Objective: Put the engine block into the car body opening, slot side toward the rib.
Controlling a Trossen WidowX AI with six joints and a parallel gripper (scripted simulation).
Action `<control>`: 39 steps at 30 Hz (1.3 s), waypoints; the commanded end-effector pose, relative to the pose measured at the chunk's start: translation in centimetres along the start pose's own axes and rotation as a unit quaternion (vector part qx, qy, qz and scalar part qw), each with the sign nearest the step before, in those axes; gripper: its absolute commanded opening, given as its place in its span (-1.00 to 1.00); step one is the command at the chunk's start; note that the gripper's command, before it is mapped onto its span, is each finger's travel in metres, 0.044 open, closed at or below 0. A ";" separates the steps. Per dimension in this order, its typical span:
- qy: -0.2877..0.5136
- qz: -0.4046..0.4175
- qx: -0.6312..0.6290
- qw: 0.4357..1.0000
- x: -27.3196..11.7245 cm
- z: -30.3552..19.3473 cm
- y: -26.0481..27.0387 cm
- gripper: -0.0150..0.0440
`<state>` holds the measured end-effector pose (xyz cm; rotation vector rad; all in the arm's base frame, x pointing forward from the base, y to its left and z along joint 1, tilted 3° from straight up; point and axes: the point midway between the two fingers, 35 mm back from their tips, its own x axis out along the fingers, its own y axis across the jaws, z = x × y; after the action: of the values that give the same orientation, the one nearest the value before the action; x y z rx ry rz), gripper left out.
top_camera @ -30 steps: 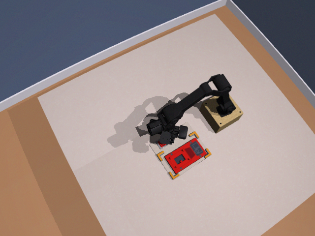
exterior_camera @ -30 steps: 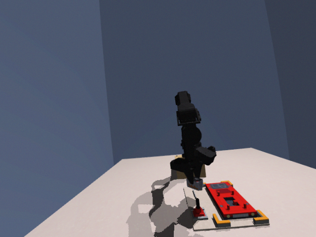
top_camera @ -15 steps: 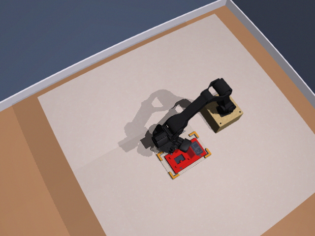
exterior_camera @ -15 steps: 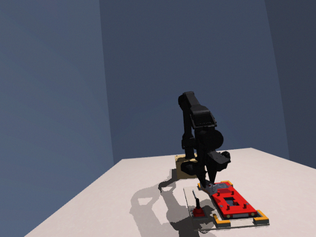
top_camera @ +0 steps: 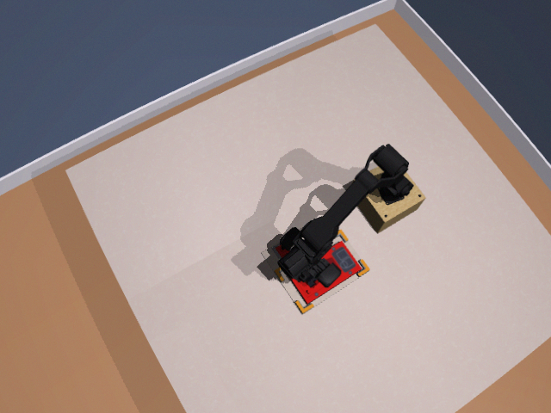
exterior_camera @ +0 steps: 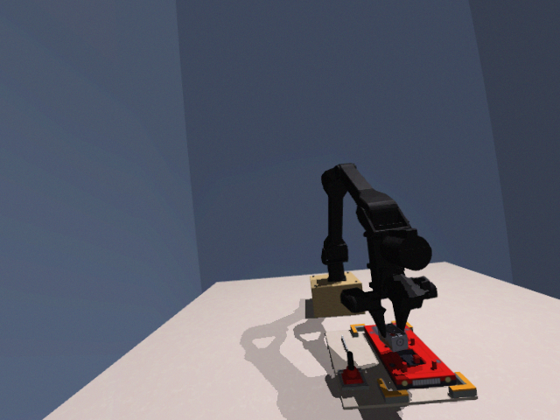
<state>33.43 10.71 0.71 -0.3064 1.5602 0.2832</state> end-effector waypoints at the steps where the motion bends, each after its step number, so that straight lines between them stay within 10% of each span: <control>1: 0.003 0.002 0.042 0.999 0.7 0.0 1.5 -0.49; 9: 0.003 0.003 0.103 0.995 1.4 0.0 3.5 -0.49; 15: 0.004 0.002 0.111 0.994 1.4 0.0 3.5 0.04; 39: 0.004 0.002 0.138 0.990 1.4 0.0 3.5 0.05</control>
<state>32.11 13.85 -0.73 -0.0921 1.5857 0.0675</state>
